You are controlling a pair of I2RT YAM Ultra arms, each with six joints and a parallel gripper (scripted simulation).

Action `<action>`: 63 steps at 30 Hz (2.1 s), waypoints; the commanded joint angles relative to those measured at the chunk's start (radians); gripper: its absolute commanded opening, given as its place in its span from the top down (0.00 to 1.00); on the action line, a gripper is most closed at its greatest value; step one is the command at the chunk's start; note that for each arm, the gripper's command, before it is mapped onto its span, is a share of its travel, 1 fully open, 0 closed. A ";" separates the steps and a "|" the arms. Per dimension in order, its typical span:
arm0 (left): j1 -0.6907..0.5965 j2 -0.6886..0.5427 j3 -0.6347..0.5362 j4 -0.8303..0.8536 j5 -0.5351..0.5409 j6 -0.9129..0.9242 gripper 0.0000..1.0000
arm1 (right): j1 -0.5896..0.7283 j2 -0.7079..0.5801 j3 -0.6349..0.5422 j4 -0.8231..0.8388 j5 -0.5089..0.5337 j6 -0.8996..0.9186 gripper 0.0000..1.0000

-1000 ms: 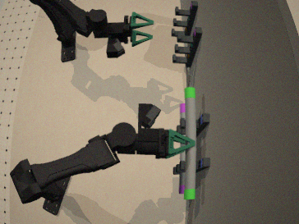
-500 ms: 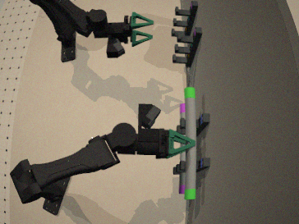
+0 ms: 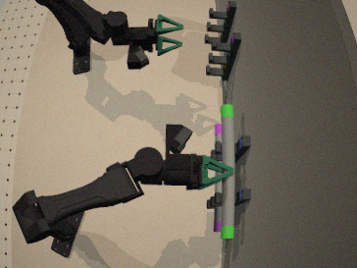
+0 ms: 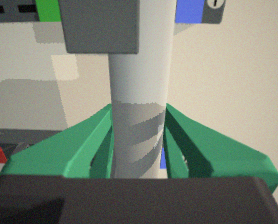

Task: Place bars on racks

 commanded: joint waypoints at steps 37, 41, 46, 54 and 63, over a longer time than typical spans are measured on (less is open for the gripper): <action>-0.009 0.006 -0.010 0.011 -0.006 -0.001 0.00 | -0.012 -0.024 0.111 -0.112 -0.004 0.001 1.00; -0.009 0.006 -0.010 0.011 -0.006 -0.001 0.00 | -0.012 -0.027 0.127 -0.131 -0.004 0.001 1.00; -0.009 0.006 -0.010 0.011 -0.006 -0.001 0.00 | -0.012 -0.030 0.148 -0.155 -0.004 0.001 1.00; -0.009 0.006 -0.010 0.011 -0.006 -0.001 0.00 | -0.013 -0.034 0.159 -0.170 -0.005 0.000 1.00; -0.009 0.006 -0.010 0.011 -0.006 -0.001 0.00 | -0.015 -0.039 0.178 -0.193 -0.008 0.000 1.00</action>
